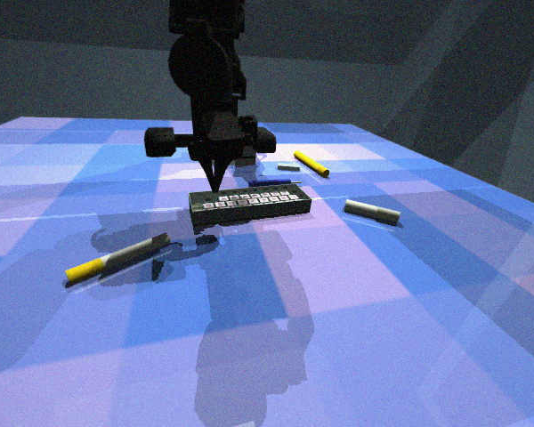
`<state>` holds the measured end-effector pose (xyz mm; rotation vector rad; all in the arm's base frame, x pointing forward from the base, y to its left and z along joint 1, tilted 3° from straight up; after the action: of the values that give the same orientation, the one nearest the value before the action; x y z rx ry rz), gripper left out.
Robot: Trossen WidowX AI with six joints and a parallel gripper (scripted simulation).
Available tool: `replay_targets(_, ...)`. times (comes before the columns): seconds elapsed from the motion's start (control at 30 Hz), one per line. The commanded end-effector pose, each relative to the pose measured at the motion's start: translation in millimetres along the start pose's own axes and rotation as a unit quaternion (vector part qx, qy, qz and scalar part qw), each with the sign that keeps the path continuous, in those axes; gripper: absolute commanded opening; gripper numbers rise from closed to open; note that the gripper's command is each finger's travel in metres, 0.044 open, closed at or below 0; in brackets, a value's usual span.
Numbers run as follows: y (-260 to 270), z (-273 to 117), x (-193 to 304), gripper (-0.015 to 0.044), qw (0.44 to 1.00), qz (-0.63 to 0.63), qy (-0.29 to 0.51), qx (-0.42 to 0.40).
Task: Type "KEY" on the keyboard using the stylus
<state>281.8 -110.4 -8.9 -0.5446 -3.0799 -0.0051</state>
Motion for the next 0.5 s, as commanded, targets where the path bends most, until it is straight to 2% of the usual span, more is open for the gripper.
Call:
replay_targets(0.0,-4.1,0.4,-0.3,0.0,1.0,-0.004,0.002,0.001)
replay_targets(0.17,-3.2,0.4,1.2,0.0,1.0,-0.004,0.002,0.001)
replay_targets(0.33,14.8,0.7,36.6,0.0,1.0,-0.004,0.004,0.001)
replay_targets(0.47,15.4,0.8,38.2,0.0,1.0,-0.004,0.004,0.001)
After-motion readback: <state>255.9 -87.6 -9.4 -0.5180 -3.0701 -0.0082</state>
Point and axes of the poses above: the point midway between the two fingers, 35 mm back from their tips, its own z axis out along the fingers, its own y axis across the jaws, x = y × z, the point moved 1 cm from there along -z, back along the fingers, and after that the axes turned 14 degrees about z, right-handed, at the moved point
